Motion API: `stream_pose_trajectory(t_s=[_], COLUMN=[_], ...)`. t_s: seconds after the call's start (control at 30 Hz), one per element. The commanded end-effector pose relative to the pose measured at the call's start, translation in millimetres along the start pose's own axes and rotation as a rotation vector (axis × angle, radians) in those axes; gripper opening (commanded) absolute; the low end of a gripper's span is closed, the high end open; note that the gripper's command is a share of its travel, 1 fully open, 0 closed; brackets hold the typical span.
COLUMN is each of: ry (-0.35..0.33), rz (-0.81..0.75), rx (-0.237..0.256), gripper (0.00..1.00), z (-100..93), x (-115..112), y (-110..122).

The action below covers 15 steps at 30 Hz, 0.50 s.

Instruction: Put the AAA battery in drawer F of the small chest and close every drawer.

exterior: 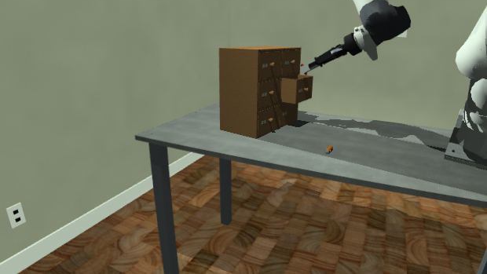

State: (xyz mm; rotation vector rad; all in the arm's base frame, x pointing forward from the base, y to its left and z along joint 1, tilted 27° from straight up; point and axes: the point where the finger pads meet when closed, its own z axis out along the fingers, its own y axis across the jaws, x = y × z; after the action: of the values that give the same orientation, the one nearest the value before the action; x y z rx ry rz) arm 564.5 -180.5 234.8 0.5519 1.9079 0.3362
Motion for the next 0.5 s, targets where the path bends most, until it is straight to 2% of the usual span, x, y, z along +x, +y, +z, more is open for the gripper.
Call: stream_pose_trajectory(t_s=[0.0, 0.27, 0.47], ry=[0.002, 0.002, 0.002], rz=[-0.025, -0.025, -0.025], rx=[0.016, 0.016, 0.016], gripper=[0.03, 0.03, 0.03], z=[9.5, 27.5, 33.1], x=[-4.3, -14.7, -17.9], y=[-4.6, -4.7, -4.7])
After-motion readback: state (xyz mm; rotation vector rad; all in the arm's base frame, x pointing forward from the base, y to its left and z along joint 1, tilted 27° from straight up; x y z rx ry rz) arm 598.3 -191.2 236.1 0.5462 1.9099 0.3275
